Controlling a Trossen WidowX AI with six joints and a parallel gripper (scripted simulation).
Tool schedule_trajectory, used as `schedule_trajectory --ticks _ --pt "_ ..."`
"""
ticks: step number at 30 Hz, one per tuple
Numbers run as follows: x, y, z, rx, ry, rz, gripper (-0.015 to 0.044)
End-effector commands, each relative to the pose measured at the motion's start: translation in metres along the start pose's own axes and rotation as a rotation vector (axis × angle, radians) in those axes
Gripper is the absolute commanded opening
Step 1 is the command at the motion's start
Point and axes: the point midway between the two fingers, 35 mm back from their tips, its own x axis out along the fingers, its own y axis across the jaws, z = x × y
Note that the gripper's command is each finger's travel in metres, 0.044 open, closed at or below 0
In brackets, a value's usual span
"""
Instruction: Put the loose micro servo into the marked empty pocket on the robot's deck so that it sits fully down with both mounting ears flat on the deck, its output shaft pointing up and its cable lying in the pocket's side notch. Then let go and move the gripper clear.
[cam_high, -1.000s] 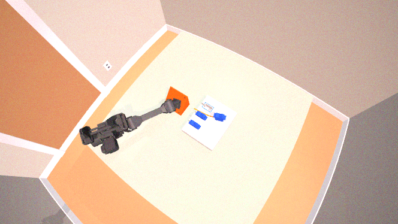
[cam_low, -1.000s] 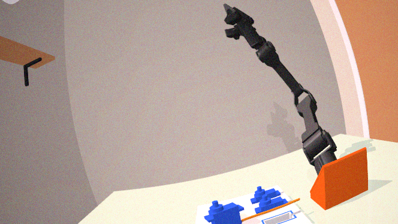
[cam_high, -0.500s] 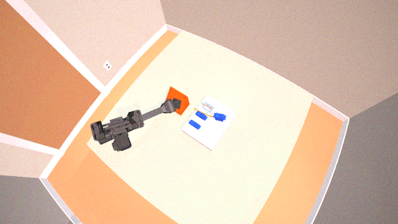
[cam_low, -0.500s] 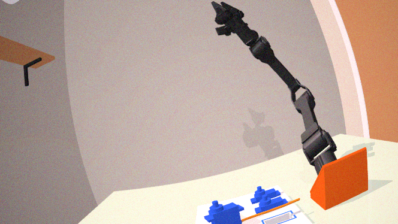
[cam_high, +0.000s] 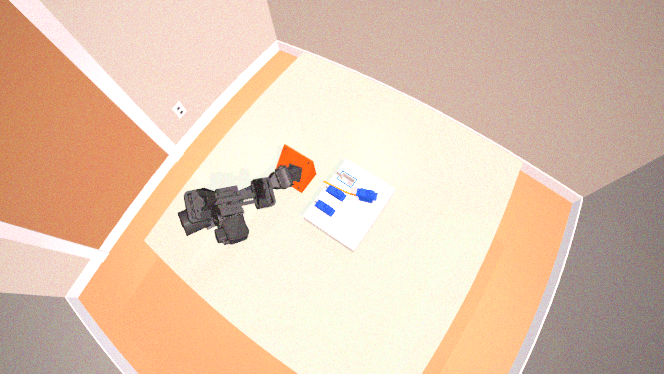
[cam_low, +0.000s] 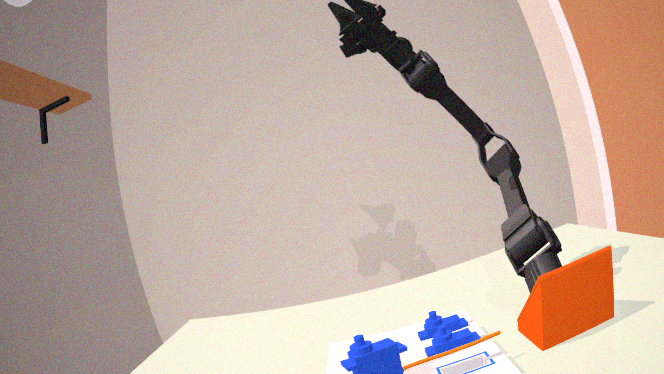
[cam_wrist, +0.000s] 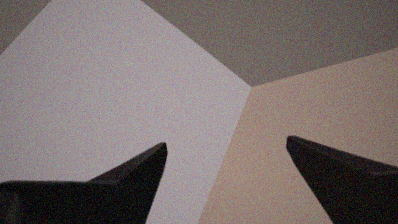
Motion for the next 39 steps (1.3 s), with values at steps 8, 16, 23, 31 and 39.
schedule_trajectory --ticks 8,16,23,31,39 --pt "0.031 -0.108 0.001 -0.092 -0.018 -0.319 0.0440" --pt "0.036 -0.185 0.002 -0.164 -0.010 -0.554 0.0440" --pt "0.029 -0.251 0.002 -0.231 0.015 -0.762 0.0440" --pt "0.012 -0.318 0.002 -0.313 0.066 -0.989 0.0440" --pt "-0.016 -0.378 0.002 -0.393 0.138 -1.219 0.0440"
